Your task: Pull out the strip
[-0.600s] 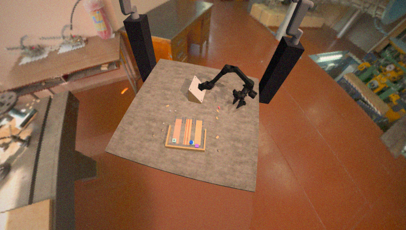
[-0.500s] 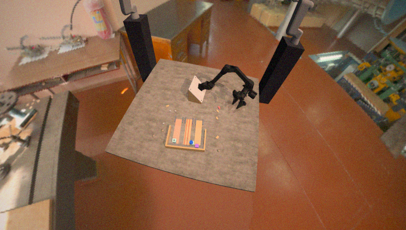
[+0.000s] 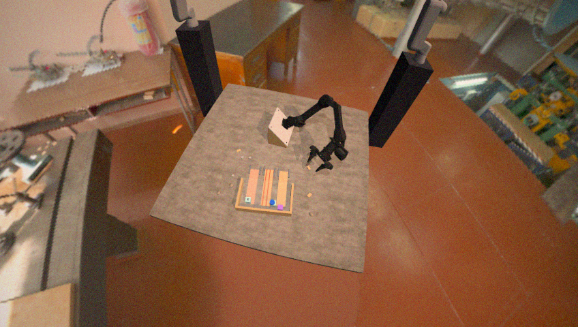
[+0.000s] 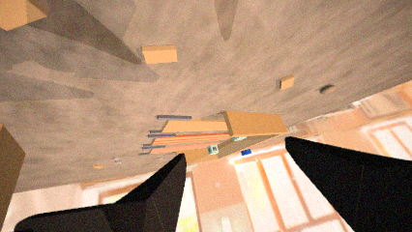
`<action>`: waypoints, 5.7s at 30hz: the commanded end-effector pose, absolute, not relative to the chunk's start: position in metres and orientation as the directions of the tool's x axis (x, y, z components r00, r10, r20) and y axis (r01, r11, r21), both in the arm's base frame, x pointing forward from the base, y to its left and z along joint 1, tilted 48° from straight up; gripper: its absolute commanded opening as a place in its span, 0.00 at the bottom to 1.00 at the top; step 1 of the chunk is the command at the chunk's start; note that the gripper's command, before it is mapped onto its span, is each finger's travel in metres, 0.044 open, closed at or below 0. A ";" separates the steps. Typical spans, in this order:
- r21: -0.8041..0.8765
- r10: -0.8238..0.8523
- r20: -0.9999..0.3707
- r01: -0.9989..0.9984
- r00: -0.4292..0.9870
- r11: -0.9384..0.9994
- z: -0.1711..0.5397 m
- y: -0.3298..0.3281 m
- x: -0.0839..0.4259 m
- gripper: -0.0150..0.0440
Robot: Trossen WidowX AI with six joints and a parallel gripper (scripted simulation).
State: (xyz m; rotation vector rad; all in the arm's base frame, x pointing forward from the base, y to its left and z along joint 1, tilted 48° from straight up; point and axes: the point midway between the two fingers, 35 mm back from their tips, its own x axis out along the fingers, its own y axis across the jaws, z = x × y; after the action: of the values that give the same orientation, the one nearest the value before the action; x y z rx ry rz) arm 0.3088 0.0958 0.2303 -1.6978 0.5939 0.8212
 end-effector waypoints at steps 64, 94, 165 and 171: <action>0.703 0.696 -0.684 -0.058 0.216 0.709 -0.040 -0.169 0.385 0.25; 0.716 0.718 -0.677 -0.081 0.162 0.694 -0.072 -0.136 0.391 0.25; 0.718 0.720 -0.675 -0.082 0.162 0.691 -0.095 -0.107 0.394 0.25; 0.718 0.720 -0.675 -0.082 0.162 0.691 -0.095 -0.107 0.395 0.25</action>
State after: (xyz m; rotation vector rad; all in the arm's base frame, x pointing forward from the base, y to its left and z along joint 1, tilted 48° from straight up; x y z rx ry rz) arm 0.3942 -0.1096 -0.0926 0.6012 1.2901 0.6226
